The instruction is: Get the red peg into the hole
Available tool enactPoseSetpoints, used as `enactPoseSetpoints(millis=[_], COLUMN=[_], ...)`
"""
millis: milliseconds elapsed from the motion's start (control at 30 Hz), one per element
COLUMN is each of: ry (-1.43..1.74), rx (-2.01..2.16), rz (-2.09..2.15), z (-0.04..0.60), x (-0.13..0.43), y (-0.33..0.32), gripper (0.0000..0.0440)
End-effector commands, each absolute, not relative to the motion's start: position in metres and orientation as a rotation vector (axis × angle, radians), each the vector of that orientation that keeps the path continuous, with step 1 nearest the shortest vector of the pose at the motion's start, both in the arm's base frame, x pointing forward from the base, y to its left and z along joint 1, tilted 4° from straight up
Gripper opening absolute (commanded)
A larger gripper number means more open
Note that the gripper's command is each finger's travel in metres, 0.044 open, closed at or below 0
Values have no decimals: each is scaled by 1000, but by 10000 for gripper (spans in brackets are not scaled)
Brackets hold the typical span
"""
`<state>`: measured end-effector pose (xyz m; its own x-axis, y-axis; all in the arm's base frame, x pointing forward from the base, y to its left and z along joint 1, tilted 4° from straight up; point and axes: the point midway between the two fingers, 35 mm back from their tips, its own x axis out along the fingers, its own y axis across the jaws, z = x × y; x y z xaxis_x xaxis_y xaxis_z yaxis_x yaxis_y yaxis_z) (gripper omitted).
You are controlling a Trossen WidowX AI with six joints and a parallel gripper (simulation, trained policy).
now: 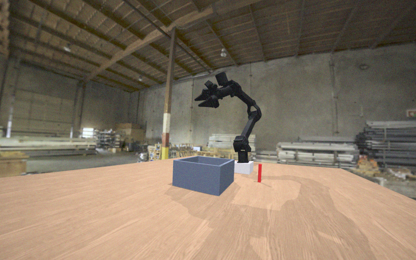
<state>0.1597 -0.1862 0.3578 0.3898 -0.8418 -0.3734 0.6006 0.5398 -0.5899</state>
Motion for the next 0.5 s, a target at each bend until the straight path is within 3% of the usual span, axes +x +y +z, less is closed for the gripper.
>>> enactPoseSetpoints(millis=[0,467], ry=[778,1059], rx=[-321,-2], rz=[-878,-684], z=[328,235], x=[174,217], y=[-179,-109], gripper=[440,440])
